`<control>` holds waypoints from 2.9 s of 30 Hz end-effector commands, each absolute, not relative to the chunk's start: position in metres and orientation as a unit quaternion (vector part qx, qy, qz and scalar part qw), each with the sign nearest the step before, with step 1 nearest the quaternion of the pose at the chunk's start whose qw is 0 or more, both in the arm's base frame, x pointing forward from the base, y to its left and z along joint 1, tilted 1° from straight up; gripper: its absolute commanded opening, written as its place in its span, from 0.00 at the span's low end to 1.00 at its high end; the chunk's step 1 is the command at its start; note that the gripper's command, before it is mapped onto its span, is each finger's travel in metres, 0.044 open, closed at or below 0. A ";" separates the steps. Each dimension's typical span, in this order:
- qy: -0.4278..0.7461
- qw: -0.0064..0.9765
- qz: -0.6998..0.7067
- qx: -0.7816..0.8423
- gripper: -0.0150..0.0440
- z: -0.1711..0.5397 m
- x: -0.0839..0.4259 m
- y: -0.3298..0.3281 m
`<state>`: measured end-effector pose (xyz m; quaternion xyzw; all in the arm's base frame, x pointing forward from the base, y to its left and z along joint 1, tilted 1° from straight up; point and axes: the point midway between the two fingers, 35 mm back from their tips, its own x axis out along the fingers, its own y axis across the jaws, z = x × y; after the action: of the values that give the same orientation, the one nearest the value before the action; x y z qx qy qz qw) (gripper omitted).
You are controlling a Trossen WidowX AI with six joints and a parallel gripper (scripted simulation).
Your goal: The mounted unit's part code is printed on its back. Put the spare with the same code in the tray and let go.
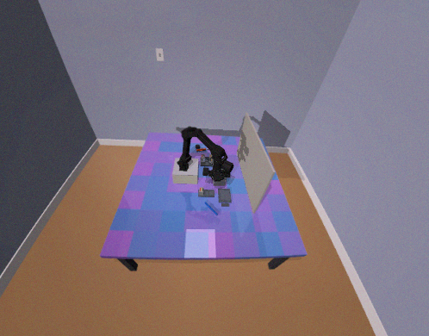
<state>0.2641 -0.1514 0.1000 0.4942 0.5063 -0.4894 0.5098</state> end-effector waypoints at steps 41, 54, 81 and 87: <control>0.503 0.511 -0.491 0.495 0.25 0.079 0.357 -0.155; 0.503 0.511 -0.491 0.495 0.25 0.063 0.359 -0.156; 0.503 0.511 -0.491 0.495 0.25 0.030 0.361 -0.157; 0.503 0.511 -0.491 0.495 0.25 0.023 0.361 -0.157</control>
<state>0.3611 -0.1567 0.0270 0.4945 0.5050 -0.4881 0.5121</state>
